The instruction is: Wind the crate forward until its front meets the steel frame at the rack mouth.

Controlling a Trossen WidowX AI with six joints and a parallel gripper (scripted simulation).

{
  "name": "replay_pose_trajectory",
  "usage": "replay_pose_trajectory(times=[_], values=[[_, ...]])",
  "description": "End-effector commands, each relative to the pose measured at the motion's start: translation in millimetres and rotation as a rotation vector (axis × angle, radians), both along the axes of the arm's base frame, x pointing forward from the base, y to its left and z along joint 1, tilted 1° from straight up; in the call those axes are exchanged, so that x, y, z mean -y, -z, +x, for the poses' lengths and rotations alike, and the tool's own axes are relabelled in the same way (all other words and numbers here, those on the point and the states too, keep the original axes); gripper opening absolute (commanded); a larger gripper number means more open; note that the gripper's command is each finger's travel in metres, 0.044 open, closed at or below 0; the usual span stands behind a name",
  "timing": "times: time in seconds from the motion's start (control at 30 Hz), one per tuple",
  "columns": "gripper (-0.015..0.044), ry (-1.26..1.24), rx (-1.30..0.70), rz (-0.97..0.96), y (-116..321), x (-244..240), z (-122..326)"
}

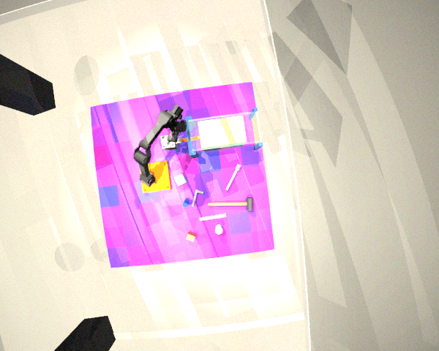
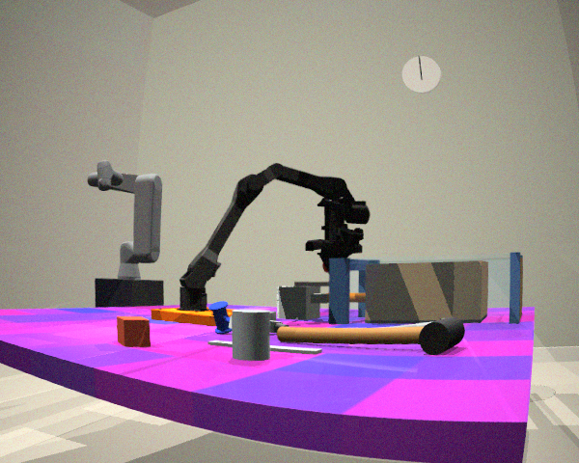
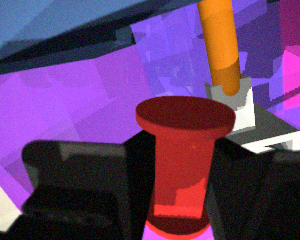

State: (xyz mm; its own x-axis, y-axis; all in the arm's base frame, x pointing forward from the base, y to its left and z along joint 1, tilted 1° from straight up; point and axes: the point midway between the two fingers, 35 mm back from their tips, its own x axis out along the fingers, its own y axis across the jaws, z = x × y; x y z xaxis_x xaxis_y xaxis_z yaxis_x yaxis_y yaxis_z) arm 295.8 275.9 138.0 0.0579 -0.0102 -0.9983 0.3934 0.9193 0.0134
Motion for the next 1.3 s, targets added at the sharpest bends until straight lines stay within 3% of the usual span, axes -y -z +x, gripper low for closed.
replay_pose_trajectory(times=[0.0,1.27], values=[[0.0000,-0.025,-0.018,0.032,-1.2,-18.6,-13.6],[0.0000,-0.025,-0.022,0.035,-0.3,-48.1,-53.4]])
